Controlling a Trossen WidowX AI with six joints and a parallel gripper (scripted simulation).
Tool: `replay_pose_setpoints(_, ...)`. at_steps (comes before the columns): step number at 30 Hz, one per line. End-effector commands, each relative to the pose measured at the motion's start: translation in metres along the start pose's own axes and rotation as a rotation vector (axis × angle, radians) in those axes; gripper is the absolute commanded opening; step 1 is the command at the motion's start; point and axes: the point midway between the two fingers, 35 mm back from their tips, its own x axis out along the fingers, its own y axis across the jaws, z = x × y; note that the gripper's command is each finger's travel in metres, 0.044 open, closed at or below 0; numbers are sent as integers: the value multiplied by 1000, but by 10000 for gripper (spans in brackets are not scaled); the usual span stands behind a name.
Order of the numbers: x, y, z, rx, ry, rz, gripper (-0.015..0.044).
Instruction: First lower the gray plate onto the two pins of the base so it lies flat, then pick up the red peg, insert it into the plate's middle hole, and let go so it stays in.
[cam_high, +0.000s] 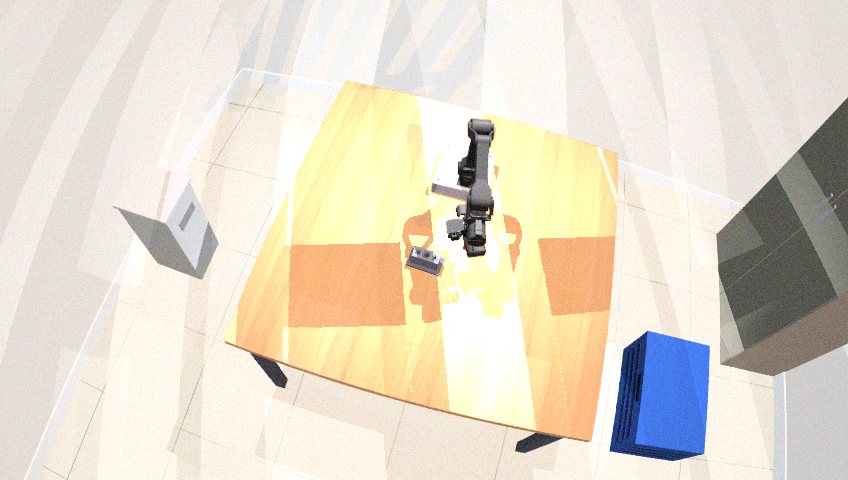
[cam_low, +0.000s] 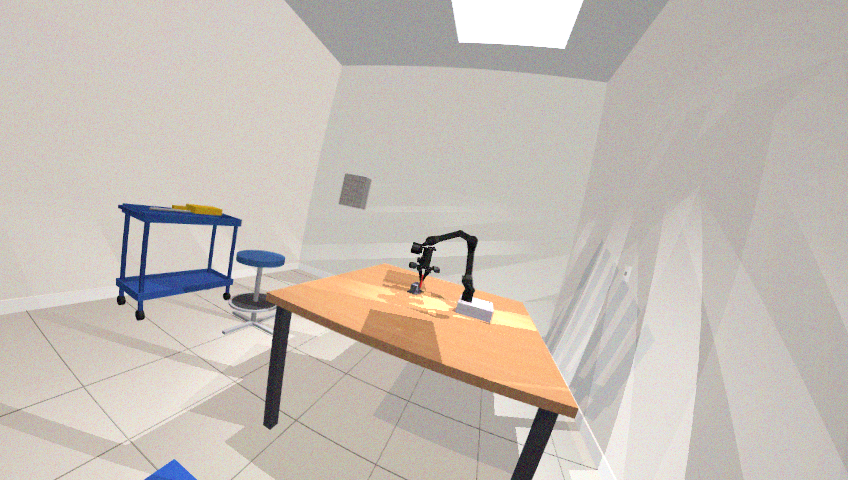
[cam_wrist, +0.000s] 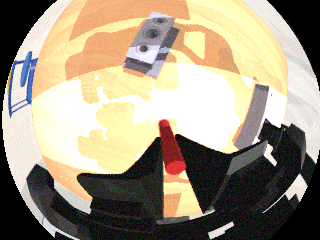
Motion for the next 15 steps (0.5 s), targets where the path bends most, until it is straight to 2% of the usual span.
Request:
replay_pose_setpoints(1, 0, 3, 11, -4, 3, 0, 0)
replay_pose_setpoints(15, 0, 7, 53, -8, 2, 3, 0)
